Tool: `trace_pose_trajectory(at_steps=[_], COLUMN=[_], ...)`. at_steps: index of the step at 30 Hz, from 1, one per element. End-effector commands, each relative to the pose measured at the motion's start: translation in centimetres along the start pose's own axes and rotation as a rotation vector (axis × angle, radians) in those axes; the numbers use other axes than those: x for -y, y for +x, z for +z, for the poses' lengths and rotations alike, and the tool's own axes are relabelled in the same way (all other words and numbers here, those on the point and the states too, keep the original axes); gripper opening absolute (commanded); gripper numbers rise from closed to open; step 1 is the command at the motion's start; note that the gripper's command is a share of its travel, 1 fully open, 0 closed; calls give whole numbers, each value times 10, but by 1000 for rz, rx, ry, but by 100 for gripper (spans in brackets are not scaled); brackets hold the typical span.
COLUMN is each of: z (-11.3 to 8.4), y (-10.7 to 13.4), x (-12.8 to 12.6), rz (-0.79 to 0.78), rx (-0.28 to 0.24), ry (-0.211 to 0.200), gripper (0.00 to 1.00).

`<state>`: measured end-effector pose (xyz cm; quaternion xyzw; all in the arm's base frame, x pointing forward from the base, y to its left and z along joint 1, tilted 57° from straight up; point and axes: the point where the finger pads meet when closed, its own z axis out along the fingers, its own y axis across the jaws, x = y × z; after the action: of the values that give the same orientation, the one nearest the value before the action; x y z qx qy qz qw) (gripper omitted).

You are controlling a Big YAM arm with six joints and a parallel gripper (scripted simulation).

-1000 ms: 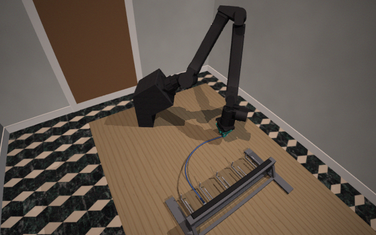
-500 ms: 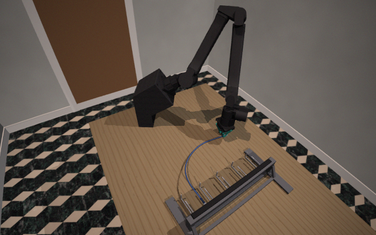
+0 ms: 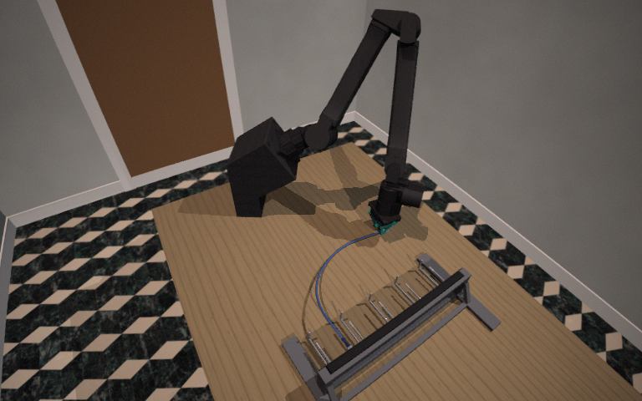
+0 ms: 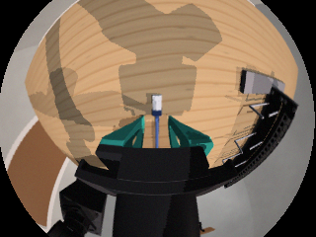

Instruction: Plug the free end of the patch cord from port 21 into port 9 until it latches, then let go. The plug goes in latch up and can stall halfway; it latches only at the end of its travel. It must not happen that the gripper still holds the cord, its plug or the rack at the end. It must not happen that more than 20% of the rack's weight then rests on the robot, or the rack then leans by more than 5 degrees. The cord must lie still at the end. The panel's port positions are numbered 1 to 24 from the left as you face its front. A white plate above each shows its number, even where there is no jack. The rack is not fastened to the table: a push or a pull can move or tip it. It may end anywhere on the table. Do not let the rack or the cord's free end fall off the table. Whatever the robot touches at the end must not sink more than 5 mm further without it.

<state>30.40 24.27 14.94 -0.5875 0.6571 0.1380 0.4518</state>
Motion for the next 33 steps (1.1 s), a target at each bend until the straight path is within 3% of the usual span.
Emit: trace_pose_trajectory(at_steps=[1, 33], z=[-4, -5], y=[-4, -9], x=[14, 18], rz=[-10, -12], rx=[17, 22], ry=[36, 42], gripper=[36, 36])
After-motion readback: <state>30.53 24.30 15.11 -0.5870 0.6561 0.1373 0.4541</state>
